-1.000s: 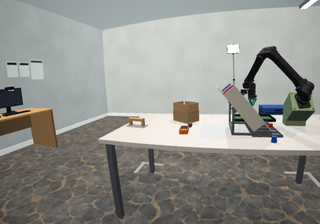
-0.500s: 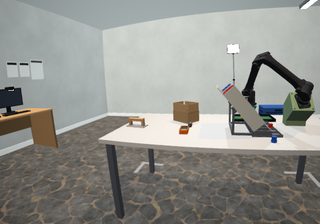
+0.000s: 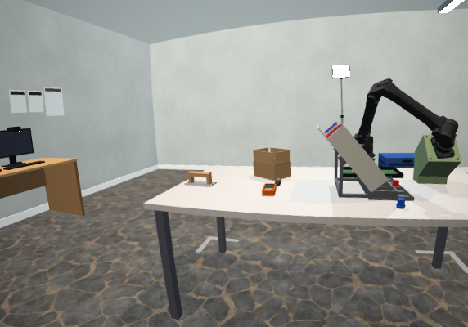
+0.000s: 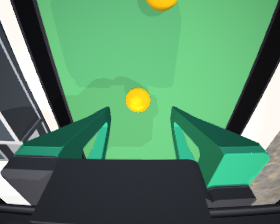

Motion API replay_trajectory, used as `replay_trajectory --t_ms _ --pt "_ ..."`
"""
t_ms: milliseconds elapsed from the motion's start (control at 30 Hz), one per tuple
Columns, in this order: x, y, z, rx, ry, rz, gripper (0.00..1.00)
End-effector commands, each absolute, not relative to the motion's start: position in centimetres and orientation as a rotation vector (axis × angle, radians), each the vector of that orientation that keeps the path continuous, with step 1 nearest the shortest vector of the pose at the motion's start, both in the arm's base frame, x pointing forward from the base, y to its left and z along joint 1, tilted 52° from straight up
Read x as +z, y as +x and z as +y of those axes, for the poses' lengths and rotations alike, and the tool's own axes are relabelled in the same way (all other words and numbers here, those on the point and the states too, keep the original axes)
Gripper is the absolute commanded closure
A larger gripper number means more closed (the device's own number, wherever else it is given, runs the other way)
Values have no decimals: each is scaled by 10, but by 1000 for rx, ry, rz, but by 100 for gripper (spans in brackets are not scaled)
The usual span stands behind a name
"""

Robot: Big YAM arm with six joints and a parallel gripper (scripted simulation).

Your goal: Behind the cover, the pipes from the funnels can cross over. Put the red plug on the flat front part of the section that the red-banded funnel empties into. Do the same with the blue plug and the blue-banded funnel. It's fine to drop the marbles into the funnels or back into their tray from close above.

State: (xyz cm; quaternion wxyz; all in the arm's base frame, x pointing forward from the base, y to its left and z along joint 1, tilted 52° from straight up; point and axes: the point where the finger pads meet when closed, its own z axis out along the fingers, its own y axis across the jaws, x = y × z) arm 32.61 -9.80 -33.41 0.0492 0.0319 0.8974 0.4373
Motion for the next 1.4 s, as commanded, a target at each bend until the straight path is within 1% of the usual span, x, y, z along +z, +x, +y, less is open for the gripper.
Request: replay_trajectory --t_ms 0,800,1367 --pt "-334 325 -104 1331 141 2731 44" --pt "-335 325 -103 1331 138 2731 44" --pt "-349 323 -73 1349 107 2743 44"
